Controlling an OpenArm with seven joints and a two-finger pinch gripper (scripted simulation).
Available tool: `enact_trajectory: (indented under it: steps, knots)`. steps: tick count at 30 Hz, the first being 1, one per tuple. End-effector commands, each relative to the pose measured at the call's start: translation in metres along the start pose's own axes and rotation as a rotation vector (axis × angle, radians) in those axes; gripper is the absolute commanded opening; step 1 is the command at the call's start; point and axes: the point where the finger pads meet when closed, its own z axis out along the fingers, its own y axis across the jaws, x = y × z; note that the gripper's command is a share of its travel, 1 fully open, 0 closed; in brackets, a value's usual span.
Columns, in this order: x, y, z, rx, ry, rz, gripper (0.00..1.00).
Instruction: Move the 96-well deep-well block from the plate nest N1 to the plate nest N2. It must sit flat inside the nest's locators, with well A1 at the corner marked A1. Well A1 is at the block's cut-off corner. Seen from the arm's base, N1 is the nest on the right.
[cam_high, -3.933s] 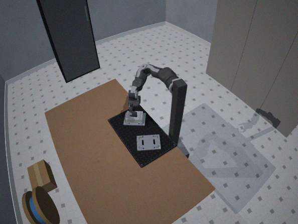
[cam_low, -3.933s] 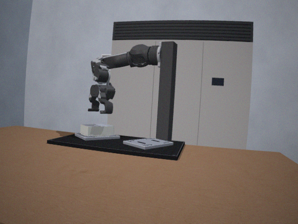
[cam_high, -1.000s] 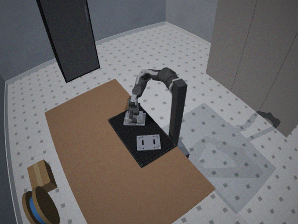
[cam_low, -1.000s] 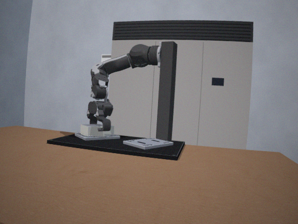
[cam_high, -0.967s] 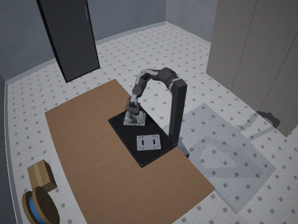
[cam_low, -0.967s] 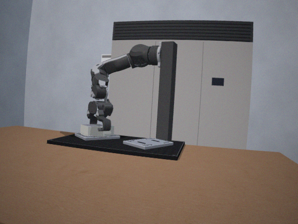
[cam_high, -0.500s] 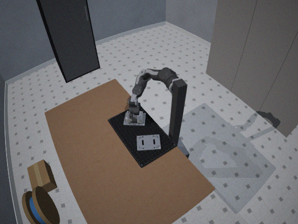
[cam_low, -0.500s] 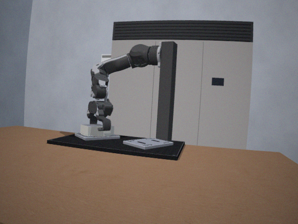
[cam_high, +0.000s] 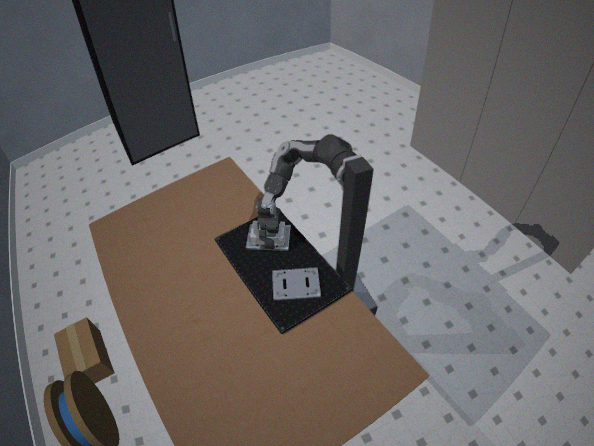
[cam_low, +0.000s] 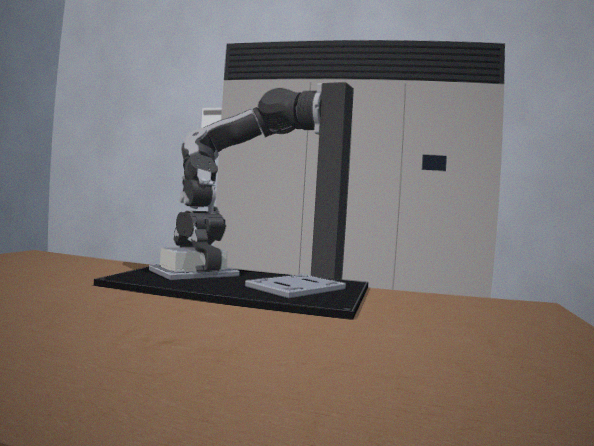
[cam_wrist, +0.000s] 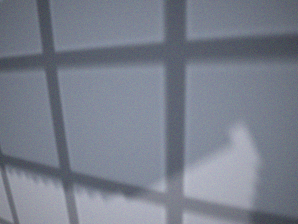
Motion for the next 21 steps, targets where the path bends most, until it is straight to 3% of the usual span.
enact_trajectory:
  steps: [1, 21]
  knots:
    - [-0.0022, 0.0012, -0.0017, -0.008, -0.006, 0.0, 0.77]
    - [-0.0056, 0.0001, -0.0049, -0.004, -0.011, 0.004, 0.77]
